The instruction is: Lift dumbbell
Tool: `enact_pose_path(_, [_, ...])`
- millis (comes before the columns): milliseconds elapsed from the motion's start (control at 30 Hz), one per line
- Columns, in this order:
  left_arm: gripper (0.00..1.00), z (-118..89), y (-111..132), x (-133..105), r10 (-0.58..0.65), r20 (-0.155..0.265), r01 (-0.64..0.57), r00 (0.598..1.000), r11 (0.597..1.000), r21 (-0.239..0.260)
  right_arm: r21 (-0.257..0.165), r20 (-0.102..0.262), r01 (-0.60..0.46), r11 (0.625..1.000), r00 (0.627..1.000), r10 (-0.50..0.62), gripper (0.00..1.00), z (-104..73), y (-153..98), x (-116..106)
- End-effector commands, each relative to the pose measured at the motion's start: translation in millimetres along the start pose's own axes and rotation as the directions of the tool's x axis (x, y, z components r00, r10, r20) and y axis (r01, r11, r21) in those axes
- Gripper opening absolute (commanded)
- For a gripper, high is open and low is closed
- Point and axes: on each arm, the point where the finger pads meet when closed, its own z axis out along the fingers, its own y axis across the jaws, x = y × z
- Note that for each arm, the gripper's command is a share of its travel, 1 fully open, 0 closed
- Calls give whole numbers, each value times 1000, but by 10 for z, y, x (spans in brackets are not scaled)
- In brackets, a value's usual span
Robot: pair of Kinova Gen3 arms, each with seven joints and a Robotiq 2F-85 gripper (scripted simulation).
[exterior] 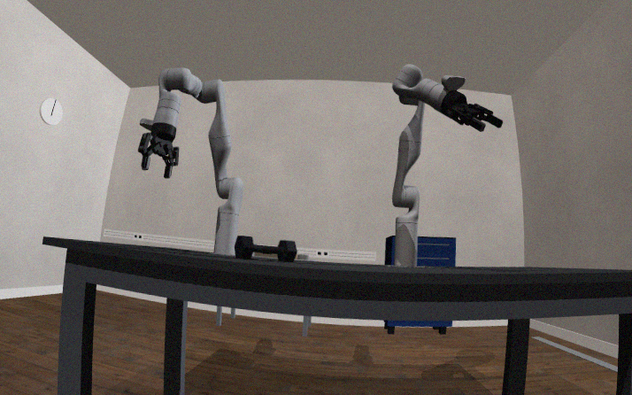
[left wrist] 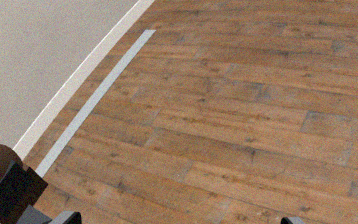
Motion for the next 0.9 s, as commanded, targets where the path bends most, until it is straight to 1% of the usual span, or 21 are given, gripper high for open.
enact_pose_path(0, [1000, -7, -4, 9, -1, -2, 1, 1000, 1000, 0, 2, 0, 0, 1000, 1000, 0, 1000, -8, -3, -1])
enact_pose_path(633, [1000, -7, -4, 9, -1, -2, 1, 1000, 1000, 0, 2, 0, -1, 1000, 1000, 1, 1000, -8, -3, 3])
enact_pose_path(767, [1000, -7, -4, 9, -1, -2, 1, 1000, 1000, 0, 2, 0, -16, 1000, 1000, 16, 1000, -7, -5, 39])
enact_pose_path(867, [1000, -7, -4, 9, -1, -2, 1, 1000, 1000, 0, 2, -1, -45, 999, 999, 45, 1000, -5, -7, 109])
